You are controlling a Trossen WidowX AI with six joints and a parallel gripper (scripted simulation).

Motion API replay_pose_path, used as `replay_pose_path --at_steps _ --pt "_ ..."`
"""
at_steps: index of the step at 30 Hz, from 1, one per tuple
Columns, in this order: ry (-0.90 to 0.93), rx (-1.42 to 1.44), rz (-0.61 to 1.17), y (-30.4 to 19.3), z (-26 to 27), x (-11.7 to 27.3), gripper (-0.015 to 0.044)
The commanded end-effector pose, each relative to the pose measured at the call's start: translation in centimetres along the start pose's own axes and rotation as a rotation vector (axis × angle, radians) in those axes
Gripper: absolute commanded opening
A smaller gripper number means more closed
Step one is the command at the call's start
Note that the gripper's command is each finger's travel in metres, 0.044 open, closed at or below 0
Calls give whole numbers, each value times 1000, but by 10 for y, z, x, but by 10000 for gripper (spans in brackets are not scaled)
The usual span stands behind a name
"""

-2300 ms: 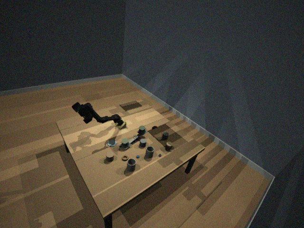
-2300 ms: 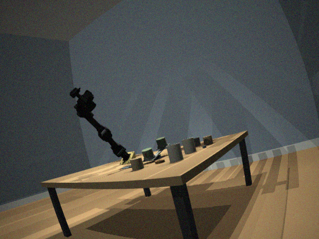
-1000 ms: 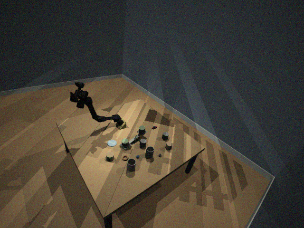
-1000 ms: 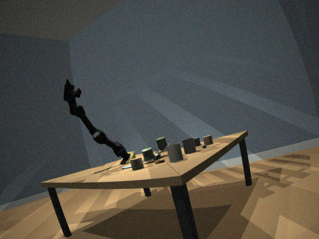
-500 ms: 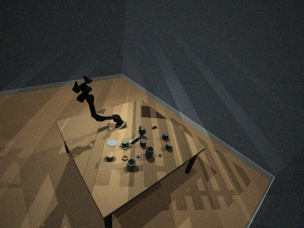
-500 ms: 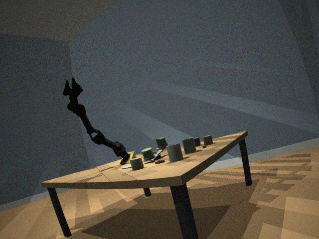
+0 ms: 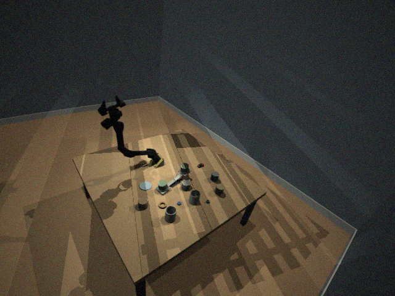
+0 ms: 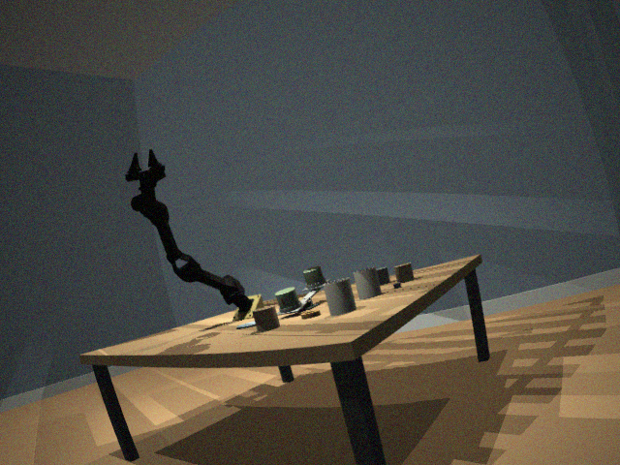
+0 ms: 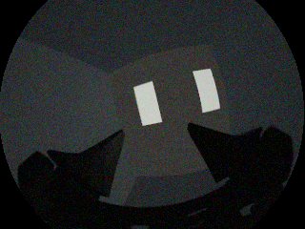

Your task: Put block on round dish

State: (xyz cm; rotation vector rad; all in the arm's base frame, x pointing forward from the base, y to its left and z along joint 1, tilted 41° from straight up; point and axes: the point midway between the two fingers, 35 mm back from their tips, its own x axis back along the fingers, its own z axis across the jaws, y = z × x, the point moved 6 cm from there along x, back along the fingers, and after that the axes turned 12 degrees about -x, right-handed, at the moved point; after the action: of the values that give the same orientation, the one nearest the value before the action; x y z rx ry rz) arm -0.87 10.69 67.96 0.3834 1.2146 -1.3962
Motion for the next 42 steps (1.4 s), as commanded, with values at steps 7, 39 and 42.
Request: replay_pose_path --at_steps 7,39,42 --pt "-138 201 -58 14 -49 -1 440" --pt "-693 908 -290 124 -180 36 440" --pt "-763 978 -315 138 -189 44 440"
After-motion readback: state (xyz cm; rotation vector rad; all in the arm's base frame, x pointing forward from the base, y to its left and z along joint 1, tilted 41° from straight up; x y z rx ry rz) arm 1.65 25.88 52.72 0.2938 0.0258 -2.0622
